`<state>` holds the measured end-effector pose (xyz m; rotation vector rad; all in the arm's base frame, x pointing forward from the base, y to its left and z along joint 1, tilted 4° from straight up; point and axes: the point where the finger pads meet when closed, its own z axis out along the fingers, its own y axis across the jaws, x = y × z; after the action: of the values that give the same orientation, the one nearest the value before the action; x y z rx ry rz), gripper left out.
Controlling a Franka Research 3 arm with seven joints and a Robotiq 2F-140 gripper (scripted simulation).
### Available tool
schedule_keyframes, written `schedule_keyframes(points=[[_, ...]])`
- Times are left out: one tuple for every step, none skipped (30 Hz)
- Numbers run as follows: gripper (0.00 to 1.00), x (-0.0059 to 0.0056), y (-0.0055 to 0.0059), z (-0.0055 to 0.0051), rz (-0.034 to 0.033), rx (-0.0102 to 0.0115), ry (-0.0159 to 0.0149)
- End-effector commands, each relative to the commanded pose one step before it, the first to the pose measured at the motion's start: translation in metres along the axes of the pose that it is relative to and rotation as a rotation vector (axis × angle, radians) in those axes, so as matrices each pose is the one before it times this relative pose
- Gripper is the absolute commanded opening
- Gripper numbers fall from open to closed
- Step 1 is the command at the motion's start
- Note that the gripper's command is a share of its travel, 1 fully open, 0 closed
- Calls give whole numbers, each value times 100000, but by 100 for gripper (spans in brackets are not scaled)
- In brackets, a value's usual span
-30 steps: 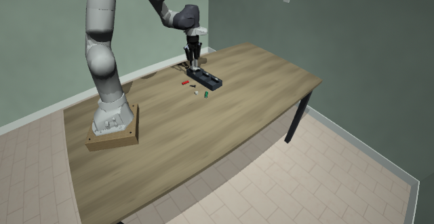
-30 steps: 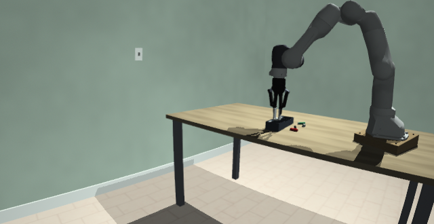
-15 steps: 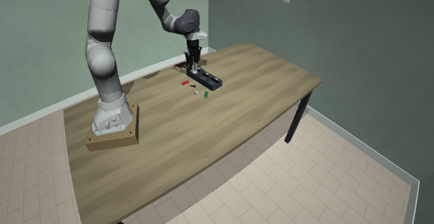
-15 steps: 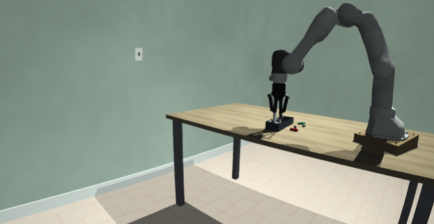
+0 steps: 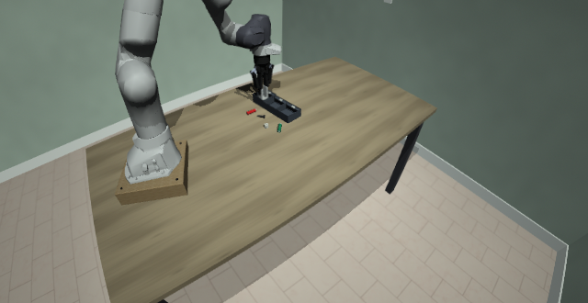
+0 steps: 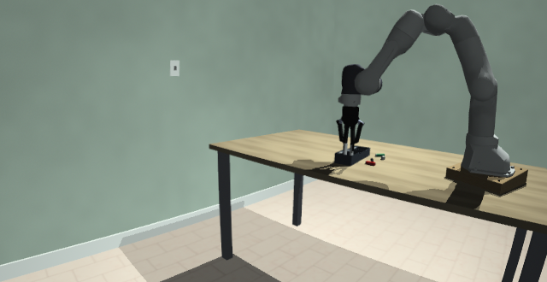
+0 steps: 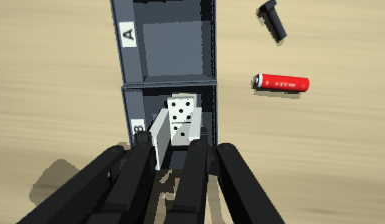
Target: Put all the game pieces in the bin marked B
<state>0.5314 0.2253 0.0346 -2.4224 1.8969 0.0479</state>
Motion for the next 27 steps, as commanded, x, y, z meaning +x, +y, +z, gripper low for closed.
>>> schedule_keyframes(points=[[13, -7, -149, 16, 317, 347, 123], [13, 0, 7, 0, 0, 0, 0], [13, 0, 7, 0, 0, 0, 0], [13, 0, 7, 0, 0, 0, 0], [13, 0, 7, 0, 0, 0, 0], [13, 0, 8, 0, 0, 0, 0], [19, 0, 0, 0, 0, 0, 0], [19, 0, 0, 0, 0, 0, 0], [19, 0, 0, 0, 0, 0, 0], [19, 0, 0, 0, 0, 0, 0], [19, 0, 0, 0, 0, 0, 0], [19, 0, 0, 0, 0, 0, 0], [19, 0, 0, 0, 0, 0, 0], [19, 0, 0, 0, 0, 0, 0], [19, 0, 0, 0, 0, 0, 0], [19, 0, 0, 0, 0, 0, 0], [19, 0, 0, 0, 0, 0, 0], [19, 0, 0, 0, 0, 0, 0], [19, 0, 0, 0, 0, 0, 0], [19, 0, 0, 0, 0, 0, 0], [19, 0, 0, 0, 0, 0, 0], [19, 0, 0, 0, 0, 0, 0], [19, 0, 0, 0, 0, 0, 0], [19, 0, 0, 0, 0, 0, 0], [19, 0, 0, -133, 0, 0, 0], [19, 0, 0, -133, 0, 0, 0], [19, 0, 0, -133, 0, 0, 0]])
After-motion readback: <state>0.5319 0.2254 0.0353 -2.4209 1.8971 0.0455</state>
